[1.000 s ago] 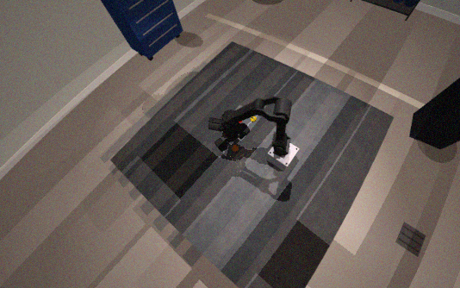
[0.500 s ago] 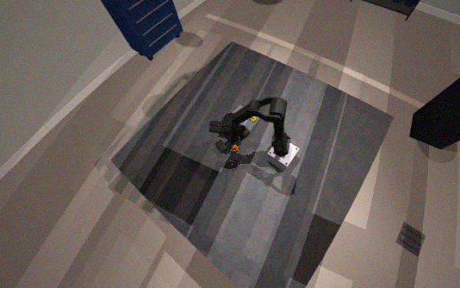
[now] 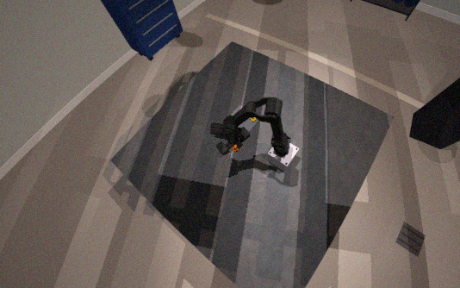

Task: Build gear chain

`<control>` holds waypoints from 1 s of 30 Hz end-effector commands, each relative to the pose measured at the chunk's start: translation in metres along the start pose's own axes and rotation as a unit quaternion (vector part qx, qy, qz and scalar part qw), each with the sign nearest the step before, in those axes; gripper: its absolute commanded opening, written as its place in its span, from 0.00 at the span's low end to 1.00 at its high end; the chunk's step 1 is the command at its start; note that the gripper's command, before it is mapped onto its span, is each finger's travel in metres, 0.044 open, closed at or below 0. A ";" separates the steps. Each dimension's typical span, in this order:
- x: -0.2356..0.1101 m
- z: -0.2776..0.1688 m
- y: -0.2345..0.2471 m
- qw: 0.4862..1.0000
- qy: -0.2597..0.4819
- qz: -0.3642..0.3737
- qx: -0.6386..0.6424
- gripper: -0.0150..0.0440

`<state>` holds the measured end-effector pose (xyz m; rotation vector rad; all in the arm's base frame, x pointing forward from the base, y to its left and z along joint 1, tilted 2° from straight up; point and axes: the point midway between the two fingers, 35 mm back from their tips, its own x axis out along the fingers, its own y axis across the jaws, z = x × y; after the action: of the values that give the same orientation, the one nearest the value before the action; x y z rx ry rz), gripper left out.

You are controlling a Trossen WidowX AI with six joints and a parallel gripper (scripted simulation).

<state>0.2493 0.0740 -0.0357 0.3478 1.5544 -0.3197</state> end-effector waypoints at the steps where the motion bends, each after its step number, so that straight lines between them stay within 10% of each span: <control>1: 0.003 -0.003 -0.001 1.000 0.004 0.000 0.002 1.00; 16: 0.003 -0.003 -0.001 1.000 0.004 0.000 0.002 0.38; 30: -0.004 -0.001 0.005 1.000 -0.001 0.011 -0.009 0.25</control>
<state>0.2479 0.0749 -0.0365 0.3496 1.5566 -0.3149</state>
